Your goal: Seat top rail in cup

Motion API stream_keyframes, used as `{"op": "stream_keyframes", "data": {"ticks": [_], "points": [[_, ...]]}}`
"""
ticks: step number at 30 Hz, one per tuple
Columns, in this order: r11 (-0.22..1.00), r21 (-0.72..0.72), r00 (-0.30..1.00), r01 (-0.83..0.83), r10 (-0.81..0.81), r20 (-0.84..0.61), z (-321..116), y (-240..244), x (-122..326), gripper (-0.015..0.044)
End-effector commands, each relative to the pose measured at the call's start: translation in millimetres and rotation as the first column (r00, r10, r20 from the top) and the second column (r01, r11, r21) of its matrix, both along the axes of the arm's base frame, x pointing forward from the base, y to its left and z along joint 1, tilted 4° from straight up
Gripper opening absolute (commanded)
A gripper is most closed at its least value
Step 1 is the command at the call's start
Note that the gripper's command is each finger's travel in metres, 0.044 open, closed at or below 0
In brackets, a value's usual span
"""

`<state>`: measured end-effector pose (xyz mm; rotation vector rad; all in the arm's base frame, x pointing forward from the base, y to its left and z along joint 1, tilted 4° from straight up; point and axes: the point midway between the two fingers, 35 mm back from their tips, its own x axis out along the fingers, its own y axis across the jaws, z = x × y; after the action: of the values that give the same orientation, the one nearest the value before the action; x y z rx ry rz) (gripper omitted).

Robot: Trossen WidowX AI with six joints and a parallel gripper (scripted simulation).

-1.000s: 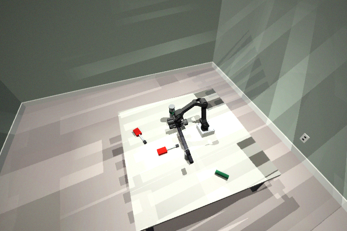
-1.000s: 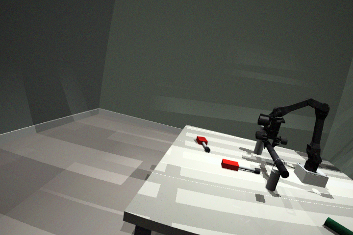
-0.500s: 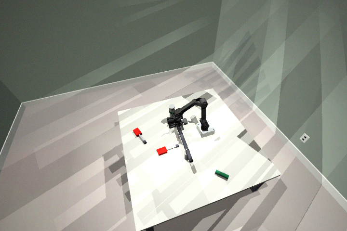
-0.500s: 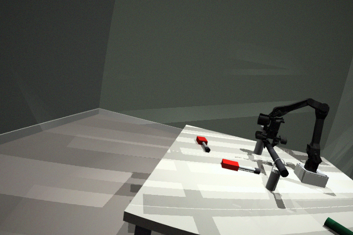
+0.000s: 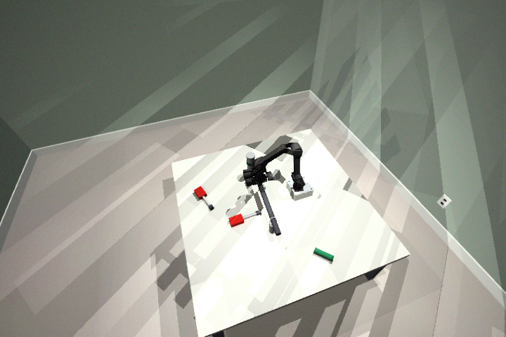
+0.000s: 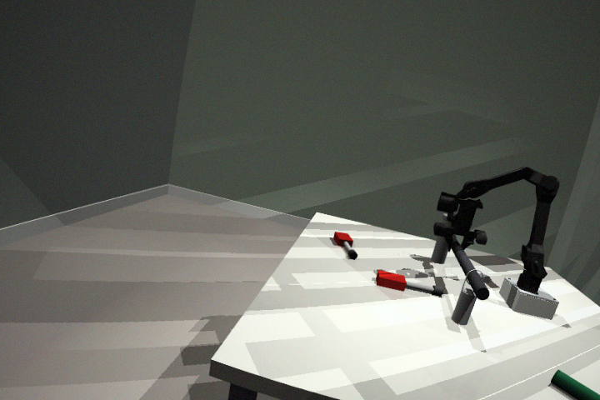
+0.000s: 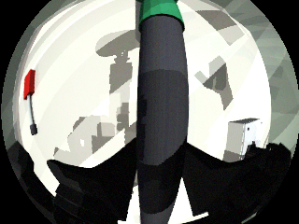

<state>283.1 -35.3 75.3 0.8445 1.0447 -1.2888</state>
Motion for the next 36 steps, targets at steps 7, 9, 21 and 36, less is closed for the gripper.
{"op": "stream_keyframes", "data": {"ticks": [7,9,21,36], "points": [[1.000,-0.012,1.000,-0.002,0.002,0.012,4.3,-8.6,5.9,0.0000],[1.000,-0.013,1.000,-0.002,0.002,0.012,4.8,-9.8,6.5,0.0000],[1.000,0.000,1.000,-0.003,0.003,-0.003,0.7,-6.5,2.1,0.0026],[1.000,0.003,1.000,-0.004,0.004,-0.004,14.9,10.2,1.3,0.0420]]}}
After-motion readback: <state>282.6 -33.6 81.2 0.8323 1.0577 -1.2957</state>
